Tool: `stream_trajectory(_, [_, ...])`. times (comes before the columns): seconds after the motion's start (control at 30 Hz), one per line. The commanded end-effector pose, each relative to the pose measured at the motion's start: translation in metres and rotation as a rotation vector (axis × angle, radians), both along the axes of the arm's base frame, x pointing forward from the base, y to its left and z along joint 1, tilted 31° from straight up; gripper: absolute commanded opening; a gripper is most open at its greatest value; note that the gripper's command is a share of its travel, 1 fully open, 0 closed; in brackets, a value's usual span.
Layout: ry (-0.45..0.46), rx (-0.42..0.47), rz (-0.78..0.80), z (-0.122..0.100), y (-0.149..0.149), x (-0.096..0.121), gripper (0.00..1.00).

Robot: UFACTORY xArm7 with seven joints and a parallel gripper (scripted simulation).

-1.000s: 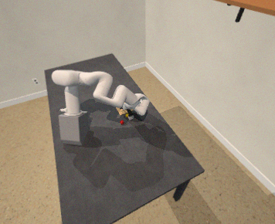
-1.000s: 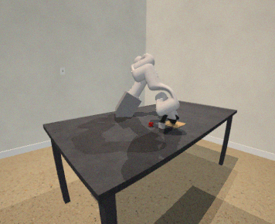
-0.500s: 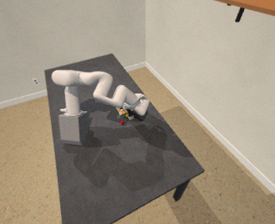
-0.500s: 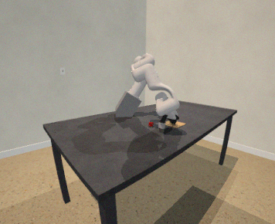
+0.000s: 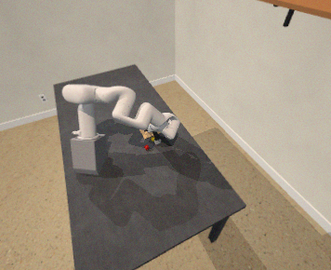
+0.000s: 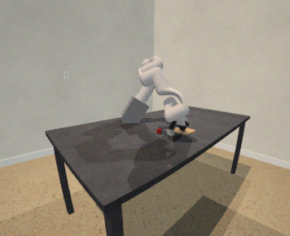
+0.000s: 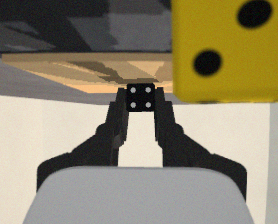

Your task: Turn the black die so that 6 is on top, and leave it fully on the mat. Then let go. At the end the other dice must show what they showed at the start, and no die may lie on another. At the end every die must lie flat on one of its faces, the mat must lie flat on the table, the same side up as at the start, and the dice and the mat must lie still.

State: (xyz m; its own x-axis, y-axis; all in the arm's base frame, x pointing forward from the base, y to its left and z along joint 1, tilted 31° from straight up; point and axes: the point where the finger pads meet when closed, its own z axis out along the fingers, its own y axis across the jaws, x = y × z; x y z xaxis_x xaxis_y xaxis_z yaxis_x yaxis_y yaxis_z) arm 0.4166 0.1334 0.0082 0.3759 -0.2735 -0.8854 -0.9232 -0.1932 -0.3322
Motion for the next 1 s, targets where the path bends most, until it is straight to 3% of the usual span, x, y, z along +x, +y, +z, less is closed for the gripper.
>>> stream_trajectory(0.0, [-0.002, -0.001, -0.002, 0.0009, -0.0009, 0.0010, 0.21])
stream_trajectory(0.6, [-0.002, -0.001, -0.002, 0.0009, -0.0009, 0.0010, 0.42])
stream_trajectory(0.63, [-0.002, -0.001, -0.002, 0.0009, -0.0009, 0.0010, 0.63])
stream_trajectory(0.97, [-0.002, -0.001, -0.002, 0.0009, -0.0009, 0.0010, 0.63])
